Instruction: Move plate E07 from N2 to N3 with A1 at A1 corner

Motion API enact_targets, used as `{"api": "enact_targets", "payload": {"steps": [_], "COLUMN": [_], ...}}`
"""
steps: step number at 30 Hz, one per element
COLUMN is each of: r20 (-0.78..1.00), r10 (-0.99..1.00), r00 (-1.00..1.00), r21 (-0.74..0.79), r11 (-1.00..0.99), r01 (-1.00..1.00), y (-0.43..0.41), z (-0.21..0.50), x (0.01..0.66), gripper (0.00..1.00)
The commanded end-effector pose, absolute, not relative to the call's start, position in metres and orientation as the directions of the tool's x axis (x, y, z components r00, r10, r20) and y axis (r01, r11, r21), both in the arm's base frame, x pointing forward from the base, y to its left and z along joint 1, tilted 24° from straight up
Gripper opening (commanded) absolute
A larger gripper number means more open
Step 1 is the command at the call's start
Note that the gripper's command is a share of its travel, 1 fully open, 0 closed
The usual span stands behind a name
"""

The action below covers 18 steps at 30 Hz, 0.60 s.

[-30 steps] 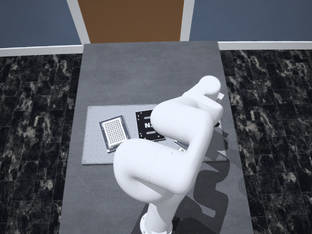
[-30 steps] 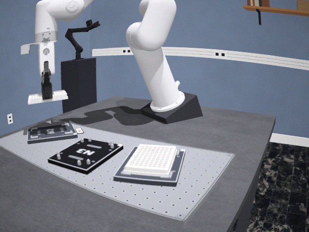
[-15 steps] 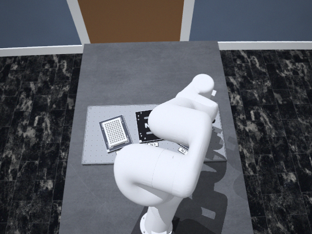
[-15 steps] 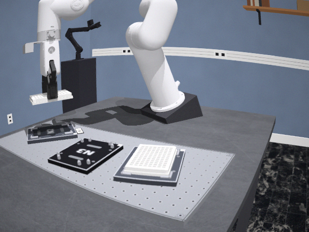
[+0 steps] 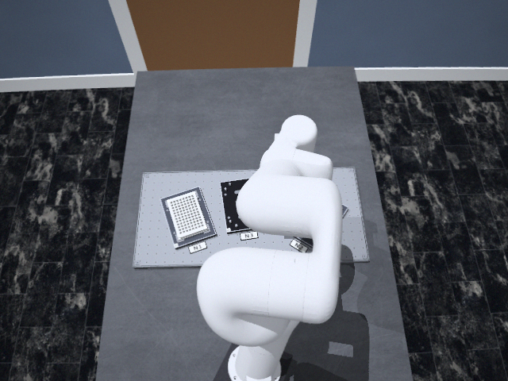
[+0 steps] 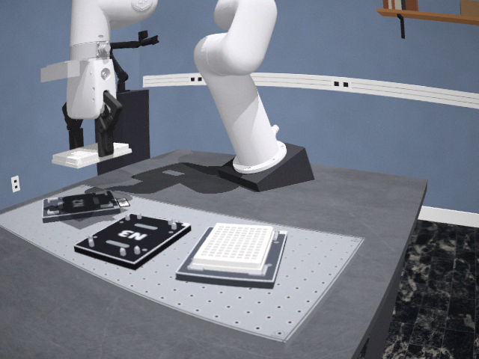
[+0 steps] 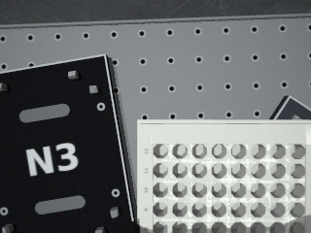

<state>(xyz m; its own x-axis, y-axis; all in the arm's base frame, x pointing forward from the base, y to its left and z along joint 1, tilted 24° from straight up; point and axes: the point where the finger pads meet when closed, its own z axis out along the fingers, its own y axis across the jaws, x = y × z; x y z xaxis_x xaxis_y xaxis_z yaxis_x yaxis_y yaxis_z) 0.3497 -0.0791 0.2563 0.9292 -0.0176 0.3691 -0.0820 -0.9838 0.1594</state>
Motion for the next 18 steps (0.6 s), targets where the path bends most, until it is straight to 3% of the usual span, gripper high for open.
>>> {"api": "enact_targets", "payload": {"steps": [1,18], "r20": [0.343,0.341], "r10": [0.135,0.148], "r00": [0.929,0.928], "r21": [0.214,0.218], "r11": [-0.975,-0.973], "r01": [0.063,0.075], "y": [-0.057,0.015], "z": [0.256,0.250], "x": [0.357,0.378], "gripper": [0.00,0.00]}}
